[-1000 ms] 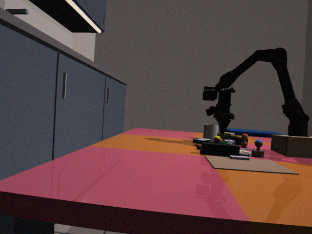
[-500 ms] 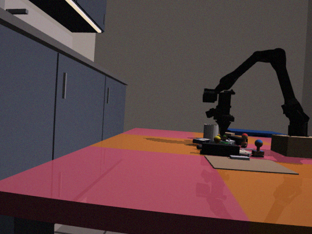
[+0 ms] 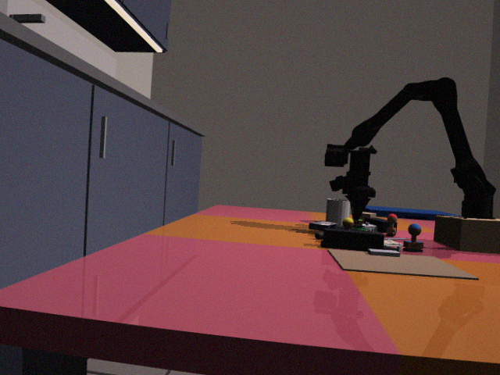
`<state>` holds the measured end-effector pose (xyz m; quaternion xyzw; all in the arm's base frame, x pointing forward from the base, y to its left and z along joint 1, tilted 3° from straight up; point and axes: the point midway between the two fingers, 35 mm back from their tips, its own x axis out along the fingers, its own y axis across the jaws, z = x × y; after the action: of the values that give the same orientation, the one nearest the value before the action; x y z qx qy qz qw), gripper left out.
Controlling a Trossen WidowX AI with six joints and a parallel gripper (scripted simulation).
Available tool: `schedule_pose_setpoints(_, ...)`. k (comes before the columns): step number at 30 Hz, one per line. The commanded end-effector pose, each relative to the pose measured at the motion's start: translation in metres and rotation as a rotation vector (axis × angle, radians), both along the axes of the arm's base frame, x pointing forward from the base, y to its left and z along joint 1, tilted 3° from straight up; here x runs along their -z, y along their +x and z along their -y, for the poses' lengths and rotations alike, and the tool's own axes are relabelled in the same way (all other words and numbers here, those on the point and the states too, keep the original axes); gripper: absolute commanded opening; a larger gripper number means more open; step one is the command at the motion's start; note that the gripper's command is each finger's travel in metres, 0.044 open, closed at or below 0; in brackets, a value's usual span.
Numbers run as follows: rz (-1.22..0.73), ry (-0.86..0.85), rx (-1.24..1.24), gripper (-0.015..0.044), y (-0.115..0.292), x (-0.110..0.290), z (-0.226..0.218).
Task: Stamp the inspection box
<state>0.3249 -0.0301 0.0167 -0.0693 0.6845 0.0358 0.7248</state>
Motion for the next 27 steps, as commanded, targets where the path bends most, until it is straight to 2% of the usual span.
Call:
schedule_pose_setpoints(1, 0.001, 0.004, 0.0, 0.0, 0.0, 0.0015, -0.0005)
schedule_pose_setpoints(27, 0.001, 0.004, 0.0, 0.0, 0.0002, 0.0055, -0.0003)
